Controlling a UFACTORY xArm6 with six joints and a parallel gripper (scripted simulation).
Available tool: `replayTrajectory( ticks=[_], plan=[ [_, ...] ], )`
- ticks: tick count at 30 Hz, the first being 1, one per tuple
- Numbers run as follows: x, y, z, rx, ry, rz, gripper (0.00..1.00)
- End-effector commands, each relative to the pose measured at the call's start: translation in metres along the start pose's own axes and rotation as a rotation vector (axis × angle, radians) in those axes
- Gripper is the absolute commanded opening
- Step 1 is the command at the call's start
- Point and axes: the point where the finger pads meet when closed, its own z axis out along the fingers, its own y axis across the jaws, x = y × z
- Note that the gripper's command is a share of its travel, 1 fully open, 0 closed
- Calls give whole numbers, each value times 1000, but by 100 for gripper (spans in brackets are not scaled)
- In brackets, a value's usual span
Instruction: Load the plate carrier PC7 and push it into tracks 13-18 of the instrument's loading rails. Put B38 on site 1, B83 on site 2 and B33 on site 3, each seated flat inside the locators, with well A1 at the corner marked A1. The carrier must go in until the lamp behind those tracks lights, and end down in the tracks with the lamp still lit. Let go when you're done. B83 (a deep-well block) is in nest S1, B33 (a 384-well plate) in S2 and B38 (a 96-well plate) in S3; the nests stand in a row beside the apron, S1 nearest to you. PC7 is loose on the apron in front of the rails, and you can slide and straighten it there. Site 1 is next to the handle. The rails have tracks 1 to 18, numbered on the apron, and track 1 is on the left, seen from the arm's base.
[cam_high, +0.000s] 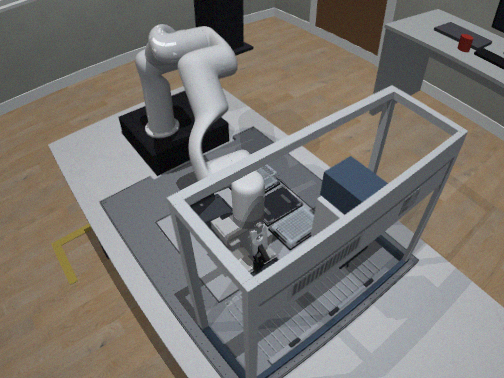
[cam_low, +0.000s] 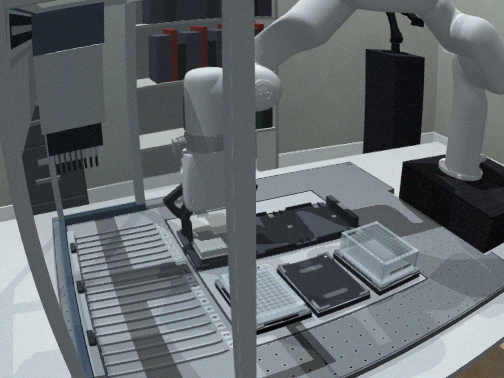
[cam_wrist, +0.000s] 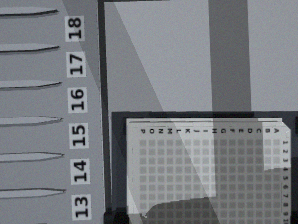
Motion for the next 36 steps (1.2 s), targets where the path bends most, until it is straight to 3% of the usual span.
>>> replayTrajectory(
  ticks=[1,30,31,36],
  plan=[
    [0,-2,0,6,1,0,0],
    [0,-2,7,6,1,0,0],
    [0,-2,7,6,1,0,100],
    [0,-2,7,6,1,0,100]
  ],
)
